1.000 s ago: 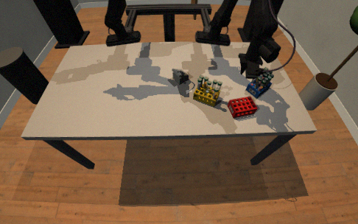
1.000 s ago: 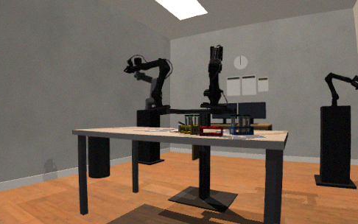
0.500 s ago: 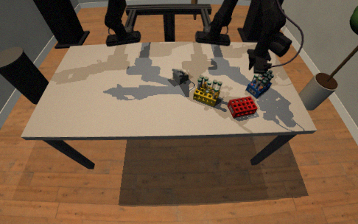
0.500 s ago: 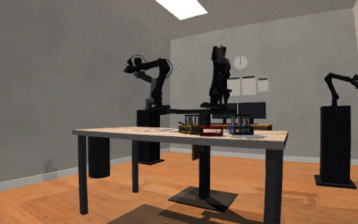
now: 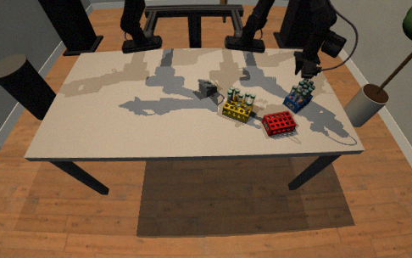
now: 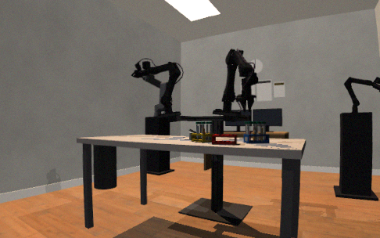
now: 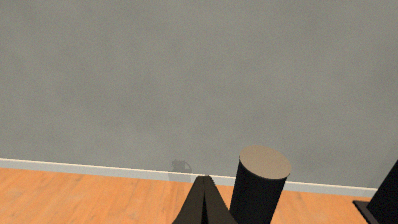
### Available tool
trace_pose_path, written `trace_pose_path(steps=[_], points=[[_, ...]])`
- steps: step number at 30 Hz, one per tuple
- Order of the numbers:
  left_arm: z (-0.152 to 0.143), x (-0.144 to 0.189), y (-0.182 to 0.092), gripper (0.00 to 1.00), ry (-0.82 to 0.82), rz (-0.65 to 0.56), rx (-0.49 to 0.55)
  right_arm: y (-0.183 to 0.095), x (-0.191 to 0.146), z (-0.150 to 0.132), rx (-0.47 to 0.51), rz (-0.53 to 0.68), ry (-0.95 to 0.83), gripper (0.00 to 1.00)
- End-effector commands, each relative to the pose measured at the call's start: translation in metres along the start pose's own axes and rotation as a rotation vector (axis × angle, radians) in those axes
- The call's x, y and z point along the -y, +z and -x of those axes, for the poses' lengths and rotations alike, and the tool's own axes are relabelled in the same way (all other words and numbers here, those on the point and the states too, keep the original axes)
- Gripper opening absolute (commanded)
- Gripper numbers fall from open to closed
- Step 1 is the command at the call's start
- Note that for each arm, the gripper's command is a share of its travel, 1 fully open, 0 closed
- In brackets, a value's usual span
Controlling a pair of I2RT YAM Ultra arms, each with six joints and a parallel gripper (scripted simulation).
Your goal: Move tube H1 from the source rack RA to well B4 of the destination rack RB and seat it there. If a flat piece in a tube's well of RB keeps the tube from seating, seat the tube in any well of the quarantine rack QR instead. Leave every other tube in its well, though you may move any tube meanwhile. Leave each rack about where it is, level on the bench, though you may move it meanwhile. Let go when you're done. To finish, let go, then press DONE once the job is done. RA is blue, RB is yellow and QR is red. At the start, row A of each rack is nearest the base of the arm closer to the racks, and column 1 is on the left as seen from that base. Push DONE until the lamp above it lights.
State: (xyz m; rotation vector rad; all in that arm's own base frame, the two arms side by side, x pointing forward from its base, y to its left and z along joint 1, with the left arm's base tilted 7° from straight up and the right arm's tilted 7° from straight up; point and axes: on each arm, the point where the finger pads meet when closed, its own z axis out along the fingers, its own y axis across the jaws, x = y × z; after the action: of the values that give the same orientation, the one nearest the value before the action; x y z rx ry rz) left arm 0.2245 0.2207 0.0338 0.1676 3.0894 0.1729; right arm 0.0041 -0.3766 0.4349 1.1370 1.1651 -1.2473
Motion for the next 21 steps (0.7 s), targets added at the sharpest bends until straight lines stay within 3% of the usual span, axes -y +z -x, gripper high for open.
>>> trace_pose_path(steps=[1, 21], points=[[-0.003, -0.021, -0.007, 0.30, 0.032, -0.002, 0.030, -0.011, 0.007, 0.021, 0.028, -0.023, 0.011, 0.00], [-0.063, -0.091, -0.007, 0.30, 0.032, 0.001, 0.031, -0.011, 0.007, 0.021, 0.028, -0.023, 0.011, 0.00]])
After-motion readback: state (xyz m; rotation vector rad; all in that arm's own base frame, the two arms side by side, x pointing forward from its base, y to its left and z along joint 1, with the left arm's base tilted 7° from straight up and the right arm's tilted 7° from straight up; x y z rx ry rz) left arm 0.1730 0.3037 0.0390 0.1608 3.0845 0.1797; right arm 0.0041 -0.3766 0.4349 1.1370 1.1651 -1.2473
